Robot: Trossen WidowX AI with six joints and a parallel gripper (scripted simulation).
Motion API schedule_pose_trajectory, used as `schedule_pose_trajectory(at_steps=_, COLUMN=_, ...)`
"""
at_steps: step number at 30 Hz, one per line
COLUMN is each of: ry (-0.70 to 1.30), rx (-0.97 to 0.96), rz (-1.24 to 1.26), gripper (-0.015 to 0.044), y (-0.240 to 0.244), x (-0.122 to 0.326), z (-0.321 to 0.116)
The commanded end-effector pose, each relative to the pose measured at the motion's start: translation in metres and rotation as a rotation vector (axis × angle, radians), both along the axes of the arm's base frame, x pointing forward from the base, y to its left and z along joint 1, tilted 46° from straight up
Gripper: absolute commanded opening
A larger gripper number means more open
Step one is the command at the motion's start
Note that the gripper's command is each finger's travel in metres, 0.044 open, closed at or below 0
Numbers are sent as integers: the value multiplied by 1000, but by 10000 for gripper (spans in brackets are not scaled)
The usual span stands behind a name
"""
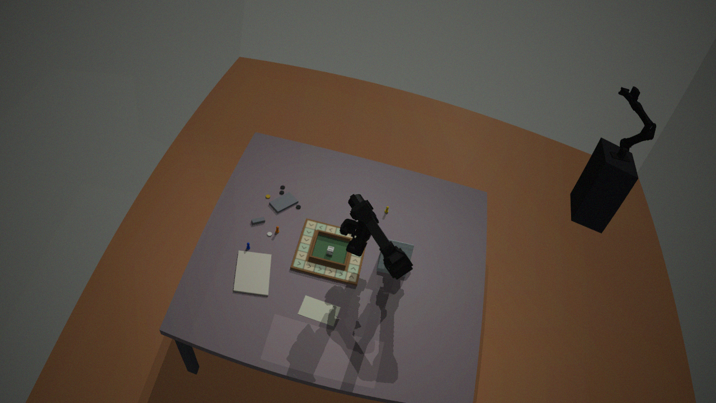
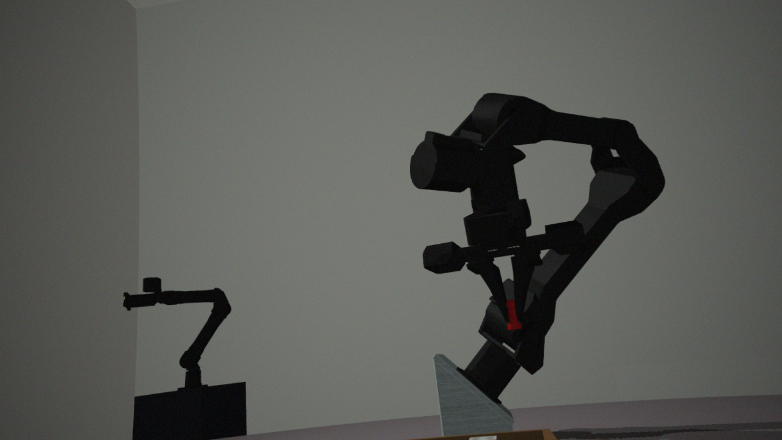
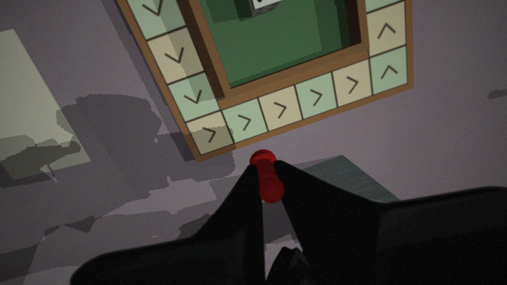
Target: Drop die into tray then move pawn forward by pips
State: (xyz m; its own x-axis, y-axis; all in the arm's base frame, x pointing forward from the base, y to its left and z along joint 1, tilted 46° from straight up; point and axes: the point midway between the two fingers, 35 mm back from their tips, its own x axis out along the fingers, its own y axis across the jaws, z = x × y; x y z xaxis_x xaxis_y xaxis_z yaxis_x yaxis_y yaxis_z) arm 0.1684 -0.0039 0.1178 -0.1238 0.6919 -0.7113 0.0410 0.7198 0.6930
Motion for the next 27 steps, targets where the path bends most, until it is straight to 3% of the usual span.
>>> schedule_pose_trajectory(at_steps=1, ry=5, rx=2, rz=9, gripper=0, y=-5, x=6, z=-5)
schedule_pose_trajectory(at_steps=27, ry=-2, rx=1, rz=22, gripper=0, y=-40, x=74, z=-98)
